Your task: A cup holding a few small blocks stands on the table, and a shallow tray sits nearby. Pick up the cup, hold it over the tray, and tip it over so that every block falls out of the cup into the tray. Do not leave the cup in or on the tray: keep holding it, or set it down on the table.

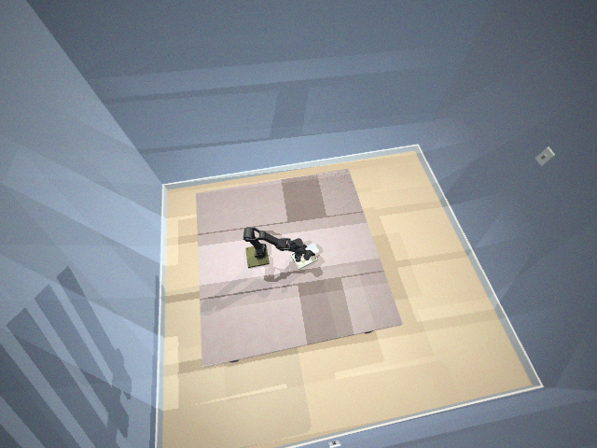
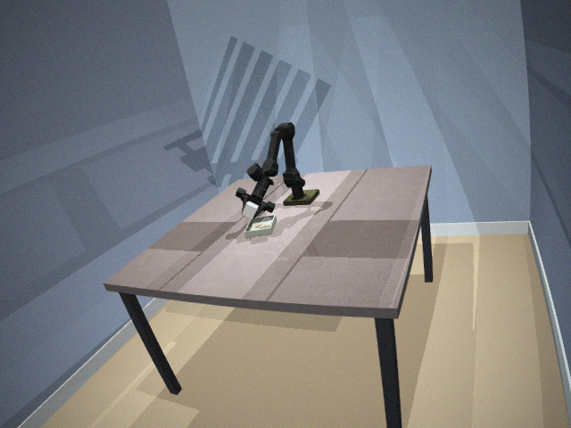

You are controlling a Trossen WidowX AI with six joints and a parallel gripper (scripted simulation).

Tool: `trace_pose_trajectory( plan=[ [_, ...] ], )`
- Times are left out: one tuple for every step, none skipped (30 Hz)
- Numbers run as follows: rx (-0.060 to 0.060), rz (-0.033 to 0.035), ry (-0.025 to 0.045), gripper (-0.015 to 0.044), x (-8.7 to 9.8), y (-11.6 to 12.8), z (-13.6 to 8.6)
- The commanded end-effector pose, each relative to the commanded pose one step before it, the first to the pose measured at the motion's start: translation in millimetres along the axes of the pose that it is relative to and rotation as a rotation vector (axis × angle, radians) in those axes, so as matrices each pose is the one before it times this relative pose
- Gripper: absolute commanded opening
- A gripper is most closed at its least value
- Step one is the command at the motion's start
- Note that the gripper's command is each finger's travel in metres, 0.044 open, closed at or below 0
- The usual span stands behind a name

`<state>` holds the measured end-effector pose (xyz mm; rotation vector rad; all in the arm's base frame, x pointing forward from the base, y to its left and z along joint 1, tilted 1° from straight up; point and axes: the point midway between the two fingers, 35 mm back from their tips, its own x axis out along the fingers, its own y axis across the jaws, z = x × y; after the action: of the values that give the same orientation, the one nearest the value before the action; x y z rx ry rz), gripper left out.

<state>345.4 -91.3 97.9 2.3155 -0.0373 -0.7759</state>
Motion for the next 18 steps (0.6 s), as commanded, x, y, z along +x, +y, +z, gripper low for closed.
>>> trace_pose_trajectory(
  plan=[
    [0.0922, 0.01104, 0.00489, 0.0, 0.58, 3.08, -2.17],
    [0.0219, 0.0, 0.0, 0.0, 0.11, -0.04, 0.01],
    [0.0219, 0.0, 0.0, 0.0, 0.11, -0.04, 0.01],
    [0.0219, 0.0, 0.0, 0.0, 0.11, -0.04, 0.01],
    [0.0219, 0.0, 0.0, 0.0, 0.11, -0.04, 0.01],
    [0.0219, 0.0, 0.0, 0.0, 0.11, -0.03, 0.01],
    [0.0219, 0.0, 0.0, 0.0, 0.11, -0.03, 0.01],
    [0.0219, 0.0, 0.0, 0.0, 0.11, -0.03, 0.02],
    [0.0219, 0.0, 0.0, 0.0, 0.11, -0.03, 0.02],
    [0.0219, 0.0, 0.0, 0.0, 0.11, -0.03, 0.02],
    [0.0219, 0.0, 0.0, 0.0, 0.11, -0.03, 0.02],
    [0.0219, 0.0, 0.0, 0.0, 0.11, -0.03, 0.02],
    [0.0219, 0.0, 0.0, 0.0, 0.11, -0.03, 0.02],
    [0.0219, 0.0, 0.0, 0.0, 0.11, -0.03, 0.02],
    [0.0219, 0.0, 0.0, 0.0, 0.11, -0.03, 0.02],
    [0.0219, 0.0, 0.0, 0.0, 0.11, -0.03, 0.02],
    [0.0219, 0.0, 0.0, 0.0, 0.11, -0.03, 0.02],
    [0.0219, 0.0, 0.0, 0.0, 0.11, -0.03, 0.02]
  ],
)
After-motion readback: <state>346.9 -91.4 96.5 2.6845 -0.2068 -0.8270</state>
